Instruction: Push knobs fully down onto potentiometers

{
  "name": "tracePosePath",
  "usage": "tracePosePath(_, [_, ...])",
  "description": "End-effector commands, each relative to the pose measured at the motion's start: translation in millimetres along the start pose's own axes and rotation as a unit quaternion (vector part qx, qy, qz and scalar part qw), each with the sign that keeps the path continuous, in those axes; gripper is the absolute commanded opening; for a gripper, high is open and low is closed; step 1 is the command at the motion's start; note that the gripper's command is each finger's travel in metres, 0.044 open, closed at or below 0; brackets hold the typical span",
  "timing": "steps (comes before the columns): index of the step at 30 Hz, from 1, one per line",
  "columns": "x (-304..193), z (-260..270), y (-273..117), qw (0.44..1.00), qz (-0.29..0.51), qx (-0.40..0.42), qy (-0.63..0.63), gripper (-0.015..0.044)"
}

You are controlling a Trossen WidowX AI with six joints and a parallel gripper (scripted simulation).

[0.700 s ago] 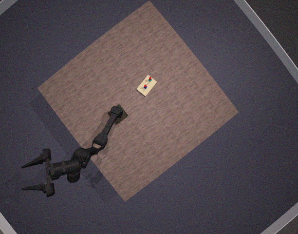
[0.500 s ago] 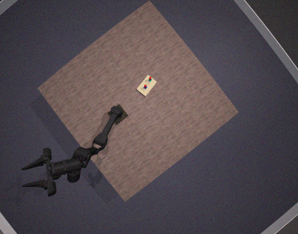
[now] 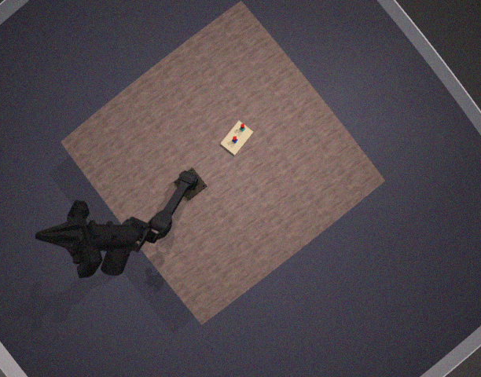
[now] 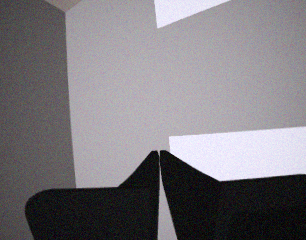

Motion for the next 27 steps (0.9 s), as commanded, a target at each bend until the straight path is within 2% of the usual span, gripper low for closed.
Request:
tracePosePath(1, [-14.7,1.7,0.3,0.999,0.029,-0.013,-0.005,0.0])
tracePosePath(14, [-113.5,34.0,-2.7,0.98,0.188,-0.004,0.066,0.0])
tracePosePath(19, [-158.4,54.3,-10.9,0.961,0.255,0.009,0.101,0.0])
tracePosePath(27, [-204.3,76.0,-27.8,0.932,0.329,0.003,0.156,0.0])
Point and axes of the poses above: the point midway between the two fingers, 35 mm back from their tips, its own y axis out along the fingers, its own z axis across the jaws, x = y × z, the point moved 4 cm from there along -y, back along the fingers, and after that the axes turned 5 degrees about -y, right-handed, at the moved point
